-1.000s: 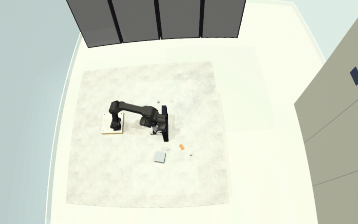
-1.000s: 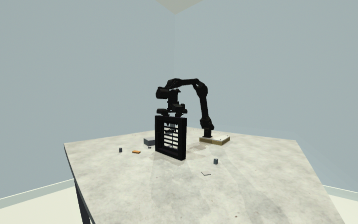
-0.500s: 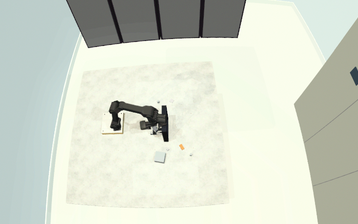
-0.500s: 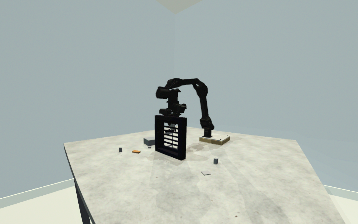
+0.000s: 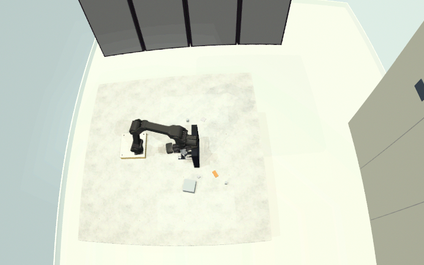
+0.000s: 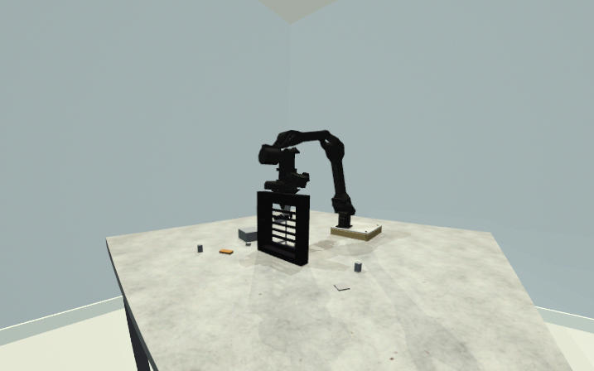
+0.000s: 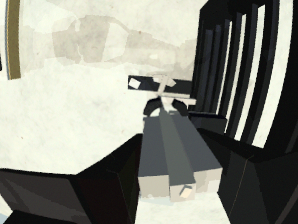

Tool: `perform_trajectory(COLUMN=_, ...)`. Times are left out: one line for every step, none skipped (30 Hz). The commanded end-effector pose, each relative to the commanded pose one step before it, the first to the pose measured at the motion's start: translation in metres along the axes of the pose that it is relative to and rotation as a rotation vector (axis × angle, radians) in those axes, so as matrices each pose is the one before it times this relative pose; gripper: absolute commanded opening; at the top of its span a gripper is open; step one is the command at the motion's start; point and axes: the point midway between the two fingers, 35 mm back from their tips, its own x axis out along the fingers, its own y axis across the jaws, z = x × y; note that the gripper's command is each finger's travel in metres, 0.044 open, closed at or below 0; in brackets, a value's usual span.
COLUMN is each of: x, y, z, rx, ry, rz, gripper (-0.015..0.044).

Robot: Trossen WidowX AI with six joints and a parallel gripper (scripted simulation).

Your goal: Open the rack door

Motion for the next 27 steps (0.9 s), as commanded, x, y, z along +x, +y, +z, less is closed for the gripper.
perform_trajectory(x=0.00023, y=0.00031, z=0.00059, rx=-0.0046, ry=-0.00394, rz=0.00138, gripper=0.016)
perform_trajectory(x=0.0, y=0.0, z=0.0, rx=0.0, ry=0.0, rz=0.0, gripper=0.0153)
perform_trajectory(x=0.0, y=0.0, z=0.0, rx=0.0, ry=0.0, rz=0.0, gripper=0.0147)
perform_trajectory(x=0.0, y=0.0, z=0.0, rx=0.0, ry=0.0, rz=0.0, gripper=0.014)
perform_trajectory(x=0.0, y=0.0, z=0.0, rx=0.0, ry=0.0, rz=0.0, gripper=0.0133)
perform_trajectory(x=0.0, y=0.0, z=0.0, rx=0.0, ry=0.0, rz=0.0, gripper=0.0127)
perform_trajectory(x=0.0, y=0.0, z=0.0, rx=0.0, ry=0.0, rz=0.0, gripper=0.012)
perform_trajectory(x=0.0, y=0.0, z=0.0, rx=0.0, ry=0.0, rz=0.0, gripper=0.0113)
perform_trajectory(x=0.0, y=0.0, z=0.0, rx=0.0, ry=0.0, rz=0.0, gripper=0.0107)
perform_trajectory(x=0.0, y=0.0, z=0.0, rx=0.0, ry=0.0, rz=0.0, gripper=0.01)
perform_trajectory(x=0.0, y=0.0, z=0.0, rx=0.0, ry=0.0, rz=0.0, gripper=0.0093)
perform_trajectory(x=0.0, y=0.0, z=0.0, rx=0.0, ry=0.0, rz=0.0, gripper=0.0087)
perform_trajectory(x=0.0, y=0.0, z=0.0, rx=0.0, ry=0.0, rz=0.0, gripper=0.008)
perform_trajectory(x=0.0, y=0.0, z=0.0, rx=0.0, ry=0.0, rz=0.0, gripper=0.0073)
perform_trajectory(x=0.0, y=0.0, z=0.0, rx=0.0, ry=0.0, rz=0.0, gripper=0.0067)
perform_trajectory(x=0.0, y=0.0, z=0.0, rx=0.0, ry=0.0, rz=0.0, gripper=0.006)
perform_trajectory(x=0.0, y=0.0, z=0.0, rx=0.0, ry=0.0, rz=0.0, gripper=0.0053)
perform_trajectory(x=0.0, y=0.0, z=0.0, rx=0.0, ry=0.0, rz=0.0, gripper=0.0047)
perform_trajectory(x=0.0, y=0.0, z=0.0, rx=0.0, ry=0.0, rz=0.0, gripper=0.004)
perform_trajectory(x=0.0, y=0.0, z=0.0, rx=0.0, ry=0.0, rz=0.0, gripper=0.0033)
perform_trajectory(x=0.0, y=0.0, z=0.0, rx=0.0, ry=0.0, rz=0.0, gripper=0.0027)
perform_trajectory(x=0.0, y=0.0, z=0.0, rx=0.0, ry=0.0, rz=0.0, gripper=0.002)
perform_trajectory(x=0.0, y=0.0, z=0.0, rx=0.0, ry=0.0, rz=0.0, gripper=0.0013)
perform_trajectory(x=0.0, y=0.0, z=0.0, rx=0.0, ry=0.0, rz=0.0, gripper=0.0008)
perform_trajectory(x=0.0, y=0.0, z=0.0, rx=0.0, ry=0.0, rz=0.0, gripper=0.0008)
perform_trajectory(x=0.0, y=0.0, z=0.0, rx=0.0, ry=0.0, rz=0.0, gripper=0.0008)
perform_trajectory(x=0.0, y=0.0001, z=0.00008, rx=0.0035, ry=0.0, rz=0.0, gripper=0.0008)
